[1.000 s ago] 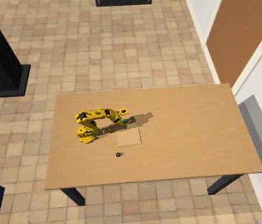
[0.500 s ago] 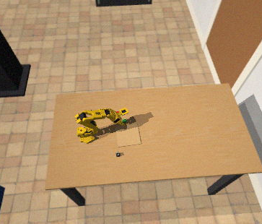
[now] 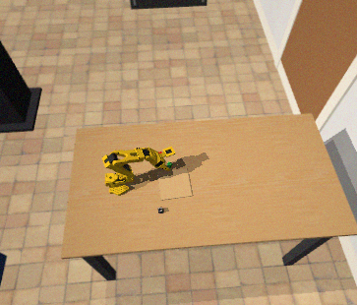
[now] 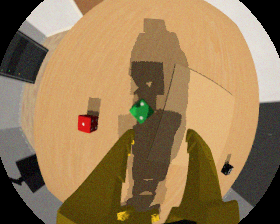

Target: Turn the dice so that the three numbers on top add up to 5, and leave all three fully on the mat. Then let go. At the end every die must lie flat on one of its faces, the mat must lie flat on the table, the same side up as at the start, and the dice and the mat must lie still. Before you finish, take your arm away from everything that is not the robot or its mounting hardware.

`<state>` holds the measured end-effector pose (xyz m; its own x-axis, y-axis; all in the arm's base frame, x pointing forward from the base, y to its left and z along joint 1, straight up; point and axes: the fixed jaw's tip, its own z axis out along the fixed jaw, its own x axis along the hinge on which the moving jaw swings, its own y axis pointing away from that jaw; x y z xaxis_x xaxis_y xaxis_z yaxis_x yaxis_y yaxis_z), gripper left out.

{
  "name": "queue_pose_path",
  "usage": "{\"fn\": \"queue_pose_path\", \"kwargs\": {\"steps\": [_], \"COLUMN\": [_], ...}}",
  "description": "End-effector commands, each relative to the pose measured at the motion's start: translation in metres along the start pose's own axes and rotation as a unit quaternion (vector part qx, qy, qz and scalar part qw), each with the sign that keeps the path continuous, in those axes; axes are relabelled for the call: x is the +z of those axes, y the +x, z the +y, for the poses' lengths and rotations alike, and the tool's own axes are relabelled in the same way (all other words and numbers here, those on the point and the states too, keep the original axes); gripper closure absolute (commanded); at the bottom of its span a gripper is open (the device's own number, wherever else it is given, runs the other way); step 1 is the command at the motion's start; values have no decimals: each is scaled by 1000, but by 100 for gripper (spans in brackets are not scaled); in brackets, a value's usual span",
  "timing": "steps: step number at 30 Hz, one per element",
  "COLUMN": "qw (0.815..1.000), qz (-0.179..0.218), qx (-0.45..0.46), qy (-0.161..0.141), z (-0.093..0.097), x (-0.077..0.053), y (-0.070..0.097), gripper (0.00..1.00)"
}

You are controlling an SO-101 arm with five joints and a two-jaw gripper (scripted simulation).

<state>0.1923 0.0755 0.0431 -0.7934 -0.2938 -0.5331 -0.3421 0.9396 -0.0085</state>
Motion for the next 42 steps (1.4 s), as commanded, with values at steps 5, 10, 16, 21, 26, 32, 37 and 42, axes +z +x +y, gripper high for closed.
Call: {"fn": "queue_pose_path", "kwargs": {"steps": [5,10,16,21,26,32,37,42], "qw": [999,997,993,989,987,987,987,987], "qz": [-30,-30,-30,-30,-30,-30,-30,-30], "qx": [-20,-57,-90,-120,-132,-132,-132,-132], "qy": [-17,-42,-64,-85,-92,-92,-92,-92], "z": [13,32,48,63,68,68,68,68], "x": [-5,-7,-10,-13,-14,-14,-14,-14], "y": [-13,-10,-6,-1,1,1,1,1], "gripper": [72,72,72,72,72,72,72,72]}}
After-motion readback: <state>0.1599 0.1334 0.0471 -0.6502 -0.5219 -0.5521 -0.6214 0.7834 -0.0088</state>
